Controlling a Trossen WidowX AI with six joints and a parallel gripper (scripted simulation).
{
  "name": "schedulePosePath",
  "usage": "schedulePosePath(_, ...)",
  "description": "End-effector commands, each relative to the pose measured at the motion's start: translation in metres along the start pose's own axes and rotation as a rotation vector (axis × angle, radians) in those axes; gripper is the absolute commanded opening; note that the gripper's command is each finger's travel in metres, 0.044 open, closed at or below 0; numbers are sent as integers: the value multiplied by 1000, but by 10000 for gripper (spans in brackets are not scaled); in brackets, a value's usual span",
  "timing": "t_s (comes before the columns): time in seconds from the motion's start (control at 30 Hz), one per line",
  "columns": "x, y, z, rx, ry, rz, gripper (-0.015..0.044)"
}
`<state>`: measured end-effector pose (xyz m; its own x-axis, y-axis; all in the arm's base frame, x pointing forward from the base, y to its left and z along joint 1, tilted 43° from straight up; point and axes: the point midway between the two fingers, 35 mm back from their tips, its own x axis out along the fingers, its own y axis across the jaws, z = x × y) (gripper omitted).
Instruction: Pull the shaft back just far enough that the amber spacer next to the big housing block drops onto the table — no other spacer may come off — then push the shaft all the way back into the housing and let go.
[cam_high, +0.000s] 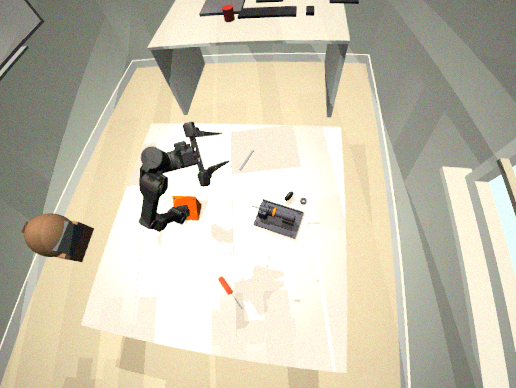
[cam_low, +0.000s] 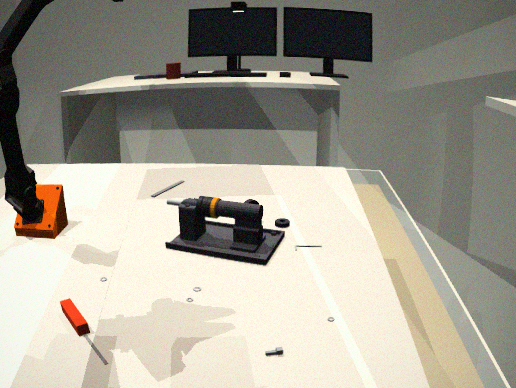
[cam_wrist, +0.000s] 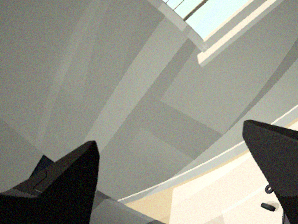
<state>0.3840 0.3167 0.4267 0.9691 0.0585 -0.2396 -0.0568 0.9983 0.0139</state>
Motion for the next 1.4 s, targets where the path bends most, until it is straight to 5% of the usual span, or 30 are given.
schedulePosePath(0.0,2,0,-2,12,0,-3,426)
schedulePosePath(0.4,110,-37,-135,824,-106,-221,440)
schedulePosePath(0.67,142,-100,-234,1334,-272,-323,440)
schedulePosePath(0.97,129,-187,-329,1827,-520,-370,440)
schedulePosePath(1.37,44,-298,-414,2435,-967,-283,440)
